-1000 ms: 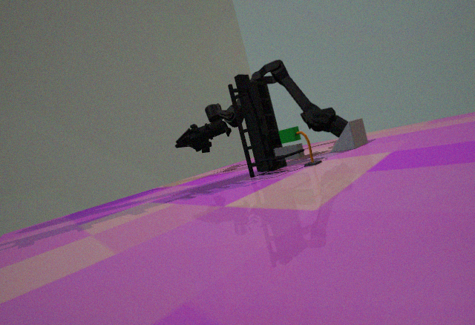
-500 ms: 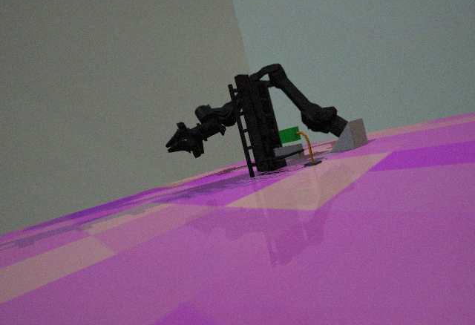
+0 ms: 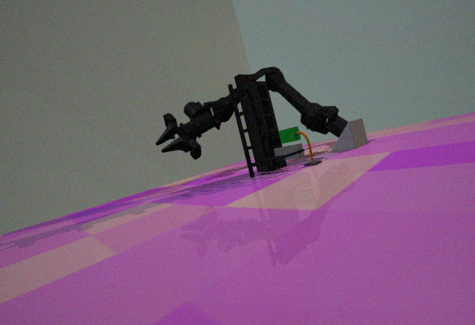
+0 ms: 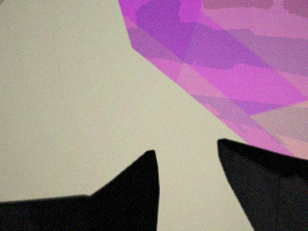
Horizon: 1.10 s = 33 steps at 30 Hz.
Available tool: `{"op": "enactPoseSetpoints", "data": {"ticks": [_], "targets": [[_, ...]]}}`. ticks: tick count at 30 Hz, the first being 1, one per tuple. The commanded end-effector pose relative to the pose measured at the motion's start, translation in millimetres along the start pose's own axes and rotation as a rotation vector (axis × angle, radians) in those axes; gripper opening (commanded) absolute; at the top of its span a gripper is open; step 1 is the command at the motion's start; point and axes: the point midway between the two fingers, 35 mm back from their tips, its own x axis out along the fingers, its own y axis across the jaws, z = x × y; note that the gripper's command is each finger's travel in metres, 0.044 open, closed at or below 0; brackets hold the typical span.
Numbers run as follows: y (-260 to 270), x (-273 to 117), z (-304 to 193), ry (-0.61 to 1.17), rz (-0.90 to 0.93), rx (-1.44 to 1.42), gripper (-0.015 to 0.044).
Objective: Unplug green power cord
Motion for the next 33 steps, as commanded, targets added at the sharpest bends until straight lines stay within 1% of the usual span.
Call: {"op": "enactPoseSetpoints", "data": {"ticks": [1,9,16,26,31,33], "targets": [[-10.8,8.5,-36.1,0.069,-0.055,-0.147,0.016],[-39.7,13.9,-108.3,0.231,-0.146,-0.449,0.016],[-64.7,5.6,-172.0,0.396,-0.187,-0.736,0.016],[-100.9,-27.1,-259.0,0.665,-0.174,-1.183,0.016],[-121.0,-52.2,-297.9,0.812,-0.138,-1.419,0.016],[-125.7,-55.5,-316.4,0.84,-0.109,-1.499,0.016]]}}
